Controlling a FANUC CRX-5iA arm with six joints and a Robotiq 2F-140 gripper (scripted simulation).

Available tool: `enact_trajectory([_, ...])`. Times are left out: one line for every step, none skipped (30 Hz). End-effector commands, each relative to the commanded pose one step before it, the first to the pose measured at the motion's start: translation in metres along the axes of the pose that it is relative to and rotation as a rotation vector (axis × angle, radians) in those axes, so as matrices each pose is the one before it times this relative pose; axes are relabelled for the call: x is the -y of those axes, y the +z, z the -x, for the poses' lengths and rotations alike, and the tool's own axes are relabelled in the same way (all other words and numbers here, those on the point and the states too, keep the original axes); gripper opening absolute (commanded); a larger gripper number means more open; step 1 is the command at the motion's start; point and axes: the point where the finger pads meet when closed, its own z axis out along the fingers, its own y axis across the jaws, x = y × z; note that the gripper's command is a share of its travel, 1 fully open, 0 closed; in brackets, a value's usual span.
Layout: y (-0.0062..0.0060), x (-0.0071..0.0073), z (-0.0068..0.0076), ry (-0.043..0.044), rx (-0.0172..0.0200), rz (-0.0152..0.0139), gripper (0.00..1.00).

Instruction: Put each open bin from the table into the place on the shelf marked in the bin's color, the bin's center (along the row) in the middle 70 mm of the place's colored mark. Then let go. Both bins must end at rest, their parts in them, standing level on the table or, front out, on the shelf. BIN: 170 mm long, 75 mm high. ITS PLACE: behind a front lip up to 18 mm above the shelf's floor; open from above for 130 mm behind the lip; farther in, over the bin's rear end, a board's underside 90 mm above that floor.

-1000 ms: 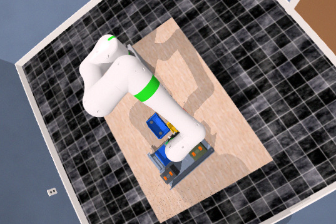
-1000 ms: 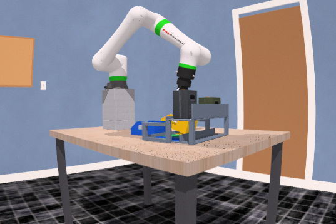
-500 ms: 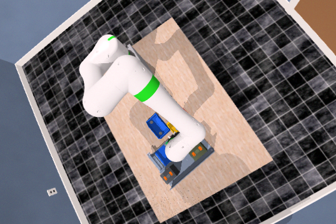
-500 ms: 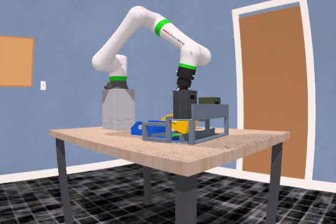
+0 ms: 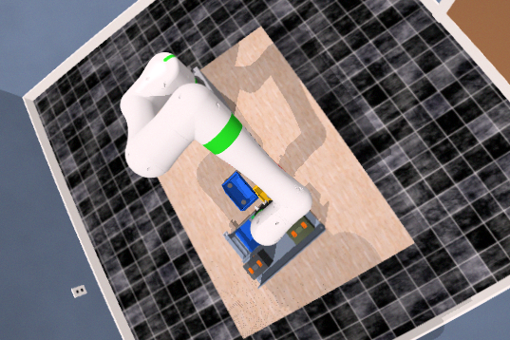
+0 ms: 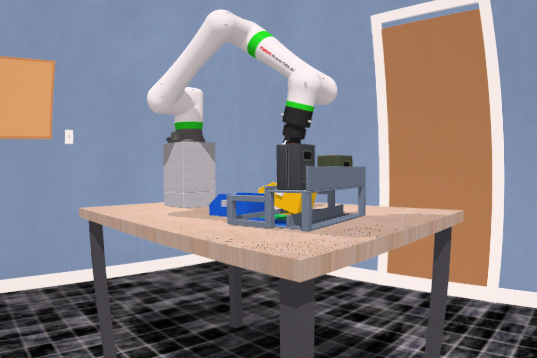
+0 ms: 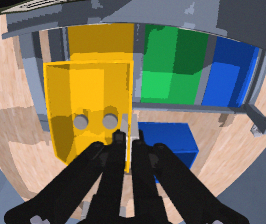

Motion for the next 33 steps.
enact_trajectory([-0.00029, -0.00007, -0.00144, 0.00006, -0.00566, 0.00015, 0.00])
enact_trajectory([-0.00002, 0.00000, -0.00046, 0.00000, -0.00187, 0.00000, 0.00])
enact_trajectory([-0.00002, 0.00000, -0.00049, 0.00000, -0.00200, 0.00000, 0.00])
enact_trajectory([-0.00002, 0.00000, -0.00052, 0.00000, -0.00212, 0.00000, 0.00])
enact_trajectory([-0.00001, 0.00000, -0.00055, 0.00000, -0.00220, 0.00000, 0.00])
enact_trajectory([-0.00001, 0.00000, -0.00057, 0.00000, -0.00230, 0.00000, 0.00])
enact_trajectory([-0.00001, 0.00000, -0.00059, 0.00000, -0.00237, 0.00000, 0.00])
enact_trajectory([0.00000, 0.00000, 0.00000, 0.00000, 0.00000, 0.00000, 0.00])
enact_trajectory([0.00000, 0.00000, 0.00000, 0.00000, 0.00000, 0.00000, 0.00])
enact_trajectory([-0.00001, 0.00000, -0.00060, 0.00000, -0.00244, 0.00000, 0.00])
enact_trajectory([-0.00001, 0.00000, -0.00061, 0.00000, -0.00248, 0.00000, 0.00])
enact_trajectory([-0.00001, 0.00000, -0.00062, 0.00000, -0.00252, 0.00000, 0.00])
enact_trajectory([-0.00001, 0.00000, -0.00063, 0.00000, -0.00253, 0.00000, 0.00])
enact_trajectory([0.00000, 0.00000, -0.00062, 0.00000, -0.00251, 0.00000, 0.00])
enact_trajectory([0.00000, 0.00000, -0.00062, 0.00000, -0.00249, 0.00000, 0.00])
enact_trajectory([0.00000, 0.00000, -0.00061, 0.00000, -0.00246, 0.00000, 0.00])
enact_trajectory([0.00000, 0.00000, -0.00060, 0.00000, -0.00241, 0.00000, 0.00])
enact_trajectory([0.00000, 0.00000, -0.00058, 0.00000, -0.00235, 0.00000, 0.00])
enact_trajectory([0.00000, 0.00000, -0.00056, 0.00000, -0.00227, 0.00000, 0.00])
enact_trajectory([0.00000, 0.00000, -0.00054, 0.00000, -0.00218, 0.00000, 0.00])
enact_trajectory([0.00001, 0.00000, -0.00051, 0.00000, -0.00206, 0.00000, 0.00])
enact_trajectory([0.00001, 0.00000, -0.00048, 0.00000, -0.00195, 0.00000, 0.00])
enact_trajectory([0.00001, 0.00000, -0.00045, 0.00000, -0.00182, 0.00000, 0.00])
enact_trajectory([0.00001, 0.00000, -0.00042, 0.00000, -0.00169, 0.00000, 0.00])
enact_trajectory([0.00000, 0.00000, 0.00000, 0.00000, 0.00000, 0.00000, 0.00])
enact_trajectory([0.00000, 0.00000, 0.00000, 0.00000, 0.00000, 0.00000, 0.00])
enact_trajectory([0.00000, 0.00000, -0.00038, 0.00000, -0.00155, 0.00000, 0.00])
enact_trajectory([0.00000, 0.00000, -0.00035, 0.00000, -0.00140, 0.00000, 0.00])
enact_trajectory([0.00000, 0.00000, -0.00031, 0.00000, -0.00125, 0.00000, 0.00])
enact_trajectory([0.00000, 0.00000, -0.00027, 0.00000, -0.00110, 0.00000, 0.00])
enact_trajectory([0.00000, 0.00000, -0.00023, 0.00000, -0.00094, 0.00000, 0.00])
enact_trajectory([0.00000, 0.00000, -0.00020, 0.00000, -0.00079, 0.00000, 0.00])
enact_trajectory([0.00000, 0.00000, -0.00016, 0.00000, -0.00065, 0.00000, 0.00])
